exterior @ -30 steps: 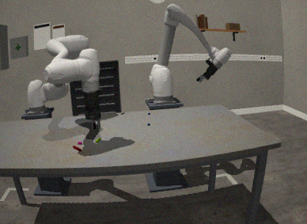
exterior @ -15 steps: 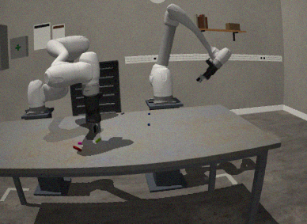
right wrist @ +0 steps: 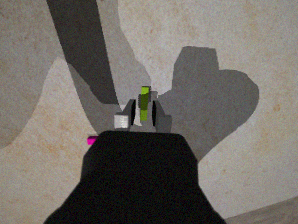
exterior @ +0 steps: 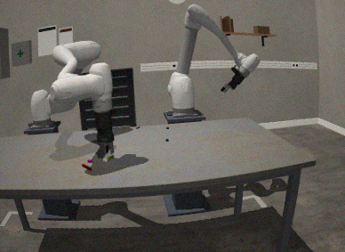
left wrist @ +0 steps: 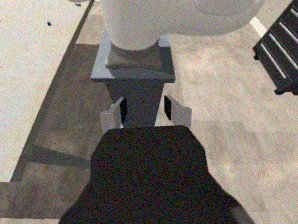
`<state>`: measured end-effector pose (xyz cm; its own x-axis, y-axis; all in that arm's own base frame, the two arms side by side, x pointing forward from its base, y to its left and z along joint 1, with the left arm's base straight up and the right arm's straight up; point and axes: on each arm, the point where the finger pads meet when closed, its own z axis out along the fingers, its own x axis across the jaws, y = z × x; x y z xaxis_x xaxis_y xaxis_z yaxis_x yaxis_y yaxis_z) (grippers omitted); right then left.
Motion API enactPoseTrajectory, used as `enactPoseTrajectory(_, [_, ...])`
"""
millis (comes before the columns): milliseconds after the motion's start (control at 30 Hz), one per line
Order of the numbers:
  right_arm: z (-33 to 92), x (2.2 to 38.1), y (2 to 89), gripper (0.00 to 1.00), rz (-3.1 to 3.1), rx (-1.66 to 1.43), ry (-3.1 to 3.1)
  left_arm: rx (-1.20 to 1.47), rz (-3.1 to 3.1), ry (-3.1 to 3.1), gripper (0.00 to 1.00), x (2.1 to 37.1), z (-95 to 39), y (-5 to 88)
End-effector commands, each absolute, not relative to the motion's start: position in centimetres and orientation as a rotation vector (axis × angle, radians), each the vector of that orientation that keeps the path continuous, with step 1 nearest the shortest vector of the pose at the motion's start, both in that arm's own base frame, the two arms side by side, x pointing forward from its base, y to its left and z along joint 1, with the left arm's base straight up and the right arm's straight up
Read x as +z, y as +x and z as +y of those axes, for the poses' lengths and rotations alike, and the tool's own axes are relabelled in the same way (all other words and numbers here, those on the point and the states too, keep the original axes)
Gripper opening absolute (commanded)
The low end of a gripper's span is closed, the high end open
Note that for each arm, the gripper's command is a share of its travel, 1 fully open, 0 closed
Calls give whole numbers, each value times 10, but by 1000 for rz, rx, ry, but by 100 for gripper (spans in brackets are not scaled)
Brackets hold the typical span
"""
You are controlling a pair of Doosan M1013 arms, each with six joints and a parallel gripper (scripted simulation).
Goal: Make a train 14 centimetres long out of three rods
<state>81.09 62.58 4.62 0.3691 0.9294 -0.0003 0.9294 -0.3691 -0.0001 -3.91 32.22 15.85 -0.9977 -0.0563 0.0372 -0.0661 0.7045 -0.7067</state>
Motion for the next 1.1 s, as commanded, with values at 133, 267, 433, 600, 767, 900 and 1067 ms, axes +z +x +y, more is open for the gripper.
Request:
enactPoseTrajectory(133, [626, 41, 811, 54, 1764, 3, 2599, 1197, -2888, 104, 100, 159, 322, -39])
enactPoseTrajectory(267, [626, 38, 812, 54, 1764, 3, 2599, 1197, -2888, 104, 100, 159, 322, -39])
enactPoseTrajectory(433, [626, 37, 812, 54, 1764, 3, 2599, 1197, -2888, 104, 100, 159, 322, -39])
enactPoseTrajectory(600, [626, 37, 812, 54, 1764, 3, 2599, 1197, -2888, 104, 100, 159, 322, -39])
enactPoseTrajectory(767, [626, 37, 812, 54, 1764, 3, 2599, 1197, -2888, 104, 100, 159, 322, -39])
enactPoseTrajectory(900, [626, 37, 812, 54, 1764, 3, 2599, 1197, -2888, 104, 100, 159, 322, -39])
enactPoseTrajectory(1067, [626, 37, 812, 54, 1764, 3, 2599, 1197, -2888, 104, 100, 159, 322, -39])
